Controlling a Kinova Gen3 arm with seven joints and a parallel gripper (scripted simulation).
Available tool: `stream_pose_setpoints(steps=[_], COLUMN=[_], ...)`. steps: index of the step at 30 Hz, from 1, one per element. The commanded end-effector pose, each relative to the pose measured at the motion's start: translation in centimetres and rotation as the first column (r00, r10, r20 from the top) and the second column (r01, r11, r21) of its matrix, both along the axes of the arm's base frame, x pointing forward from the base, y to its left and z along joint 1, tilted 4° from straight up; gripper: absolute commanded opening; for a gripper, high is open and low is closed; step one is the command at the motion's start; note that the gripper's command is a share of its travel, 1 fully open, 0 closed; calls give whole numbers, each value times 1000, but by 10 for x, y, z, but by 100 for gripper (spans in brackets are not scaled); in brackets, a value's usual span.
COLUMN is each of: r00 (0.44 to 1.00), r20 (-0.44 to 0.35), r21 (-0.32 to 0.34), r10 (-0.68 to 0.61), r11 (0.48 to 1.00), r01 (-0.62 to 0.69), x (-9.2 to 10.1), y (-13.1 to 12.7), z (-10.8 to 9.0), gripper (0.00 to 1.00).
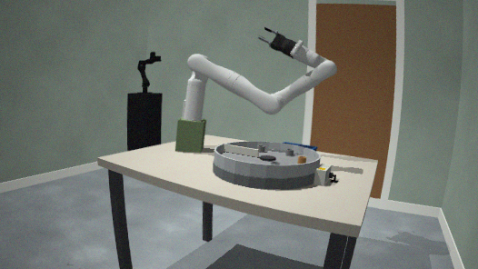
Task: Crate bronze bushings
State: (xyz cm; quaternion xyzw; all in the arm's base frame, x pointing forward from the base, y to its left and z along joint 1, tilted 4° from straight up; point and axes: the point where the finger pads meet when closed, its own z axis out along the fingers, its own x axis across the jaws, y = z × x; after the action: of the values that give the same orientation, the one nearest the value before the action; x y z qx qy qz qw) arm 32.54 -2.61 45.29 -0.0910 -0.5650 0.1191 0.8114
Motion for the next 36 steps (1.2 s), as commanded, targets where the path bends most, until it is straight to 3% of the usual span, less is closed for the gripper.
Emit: stream_pose_setpoints(steps=[1,6,7,11,23,24,28,36], r00=[995,995,999,969,969,999,969,969], r20=[101,101,51,247,247,51,247,247], r21=[-5,-5,-3,-14,-14,-3,-14,-14], r10=[-7,-7,-3,-12,-12,-3,-12,-12], r11=[1000,1000,1000,1000,1000,1000,1000,1000], r01=[8,8,3,16,16,3,16,16], x=[18,18,3,16,16,2,10,10], y=[-1,-1,0,-2,-2,0,-1,-1], z=[-53,-53,-4,-21,-21,-4,-25,-25], gripper=[100,100,100,100,100,100,100,100])
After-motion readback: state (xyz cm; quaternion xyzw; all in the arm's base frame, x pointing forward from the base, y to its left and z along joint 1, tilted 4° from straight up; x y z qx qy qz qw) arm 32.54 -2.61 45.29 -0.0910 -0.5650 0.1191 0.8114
